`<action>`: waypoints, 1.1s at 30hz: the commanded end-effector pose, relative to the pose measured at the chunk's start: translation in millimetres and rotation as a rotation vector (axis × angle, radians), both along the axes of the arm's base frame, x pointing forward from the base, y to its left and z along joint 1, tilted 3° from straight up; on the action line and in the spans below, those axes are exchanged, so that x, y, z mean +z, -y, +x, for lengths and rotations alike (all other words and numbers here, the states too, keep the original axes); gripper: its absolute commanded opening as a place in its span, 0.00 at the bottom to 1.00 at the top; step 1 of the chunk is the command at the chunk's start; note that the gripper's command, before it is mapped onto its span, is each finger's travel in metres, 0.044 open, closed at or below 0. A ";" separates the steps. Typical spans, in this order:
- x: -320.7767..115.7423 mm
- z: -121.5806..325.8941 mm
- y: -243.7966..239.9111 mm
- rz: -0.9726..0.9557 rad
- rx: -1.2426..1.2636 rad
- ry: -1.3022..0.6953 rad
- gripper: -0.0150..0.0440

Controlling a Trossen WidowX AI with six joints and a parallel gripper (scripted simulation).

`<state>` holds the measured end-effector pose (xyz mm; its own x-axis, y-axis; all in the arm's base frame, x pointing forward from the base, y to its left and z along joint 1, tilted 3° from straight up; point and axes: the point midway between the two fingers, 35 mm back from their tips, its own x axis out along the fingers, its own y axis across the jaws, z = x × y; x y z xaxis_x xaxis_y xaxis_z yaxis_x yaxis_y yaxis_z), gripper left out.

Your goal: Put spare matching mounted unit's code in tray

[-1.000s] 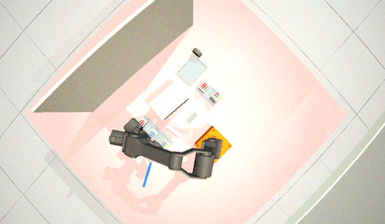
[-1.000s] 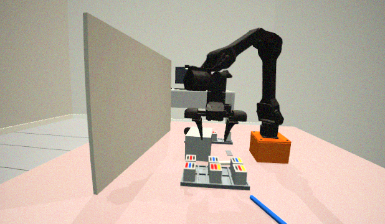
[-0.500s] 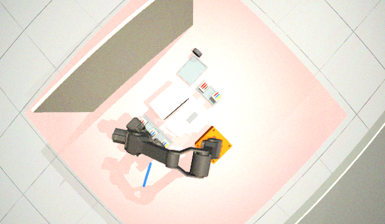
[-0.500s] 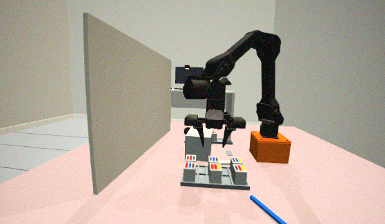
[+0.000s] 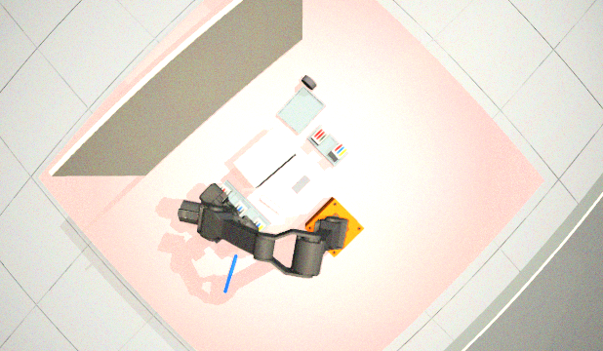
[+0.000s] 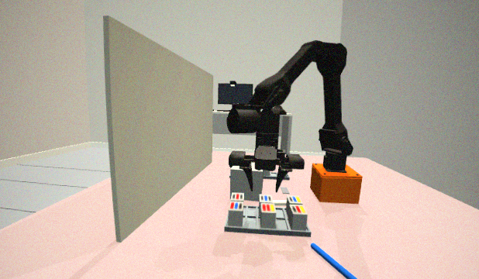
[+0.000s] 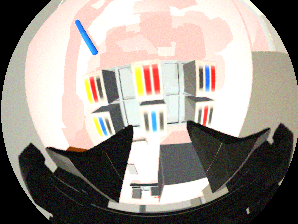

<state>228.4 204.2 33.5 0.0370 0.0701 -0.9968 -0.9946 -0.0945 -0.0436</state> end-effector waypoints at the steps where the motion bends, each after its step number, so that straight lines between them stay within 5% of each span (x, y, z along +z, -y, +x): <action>1: -10.3 -0.8 1.0 -0.009 0.004 -0.005 0.76; 33: -57.2 -3.0 1.0 -0.009 0.004 -0.005 0.76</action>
<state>226.8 204.8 -19.2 0.0344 0.0683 -0.9971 -0.9942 -0.0996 -0.0411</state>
